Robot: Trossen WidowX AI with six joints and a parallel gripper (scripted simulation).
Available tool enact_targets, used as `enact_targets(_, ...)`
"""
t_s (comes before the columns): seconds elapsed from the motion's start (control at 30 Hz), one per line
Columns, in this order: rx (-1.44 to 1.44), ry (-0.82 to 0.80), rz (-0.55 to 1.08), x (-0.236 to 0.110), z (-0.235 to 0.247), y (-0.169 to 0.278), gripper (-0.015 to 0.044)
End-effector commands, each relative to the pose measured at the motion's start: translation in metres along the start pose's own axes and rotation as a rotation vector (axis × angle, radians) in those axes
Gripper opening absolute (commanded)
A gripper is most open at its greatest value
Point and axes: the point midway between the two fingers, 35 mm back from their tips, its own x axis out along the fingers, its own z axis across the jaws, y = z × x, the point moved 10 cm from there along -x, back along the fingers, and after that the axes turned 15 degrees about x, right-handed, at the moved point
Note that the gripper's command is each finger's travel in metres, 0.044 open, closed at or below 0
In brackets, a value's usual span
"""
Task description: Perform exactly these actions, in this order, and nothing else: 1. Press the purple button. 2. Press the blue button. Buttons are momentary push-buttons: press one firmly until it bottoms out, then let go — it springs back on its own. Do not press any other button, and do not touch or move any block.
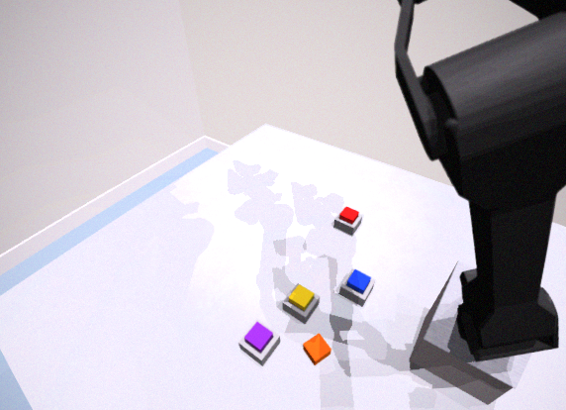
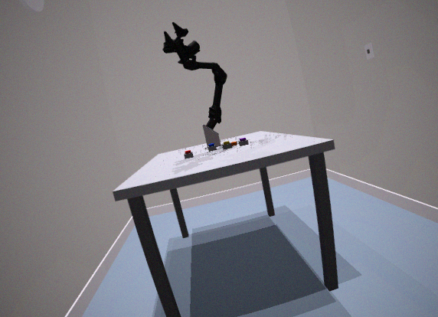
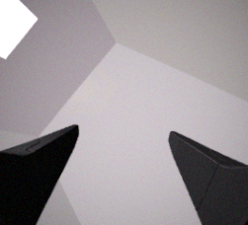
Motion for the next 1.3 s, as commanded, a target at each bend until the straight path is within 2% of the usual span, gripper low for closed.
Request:
enact_targets(0.0,-0.012,0.02,0.001,0.0,-0.003,0.003,0.04)
enact_targets(0.1,-0.178,0.28,0.042,-0.01,-0.042,0.038,0.04)
enact_targets(0.3,-0.343,0.538,0.147,-0.031,-0.079,0.075,0.04)
enact_targets(0.6,-0.592,0.93,0.455,-0.09,-0.128,0.133,0.04)
enact_targets(0.93,-0.774,1.258,0.94,-0.178,-0.154,0.184,0.04)
enact_targets(1.27,-0.805,1.455,1.528,-0.276,-0.147,0.219,0.04)
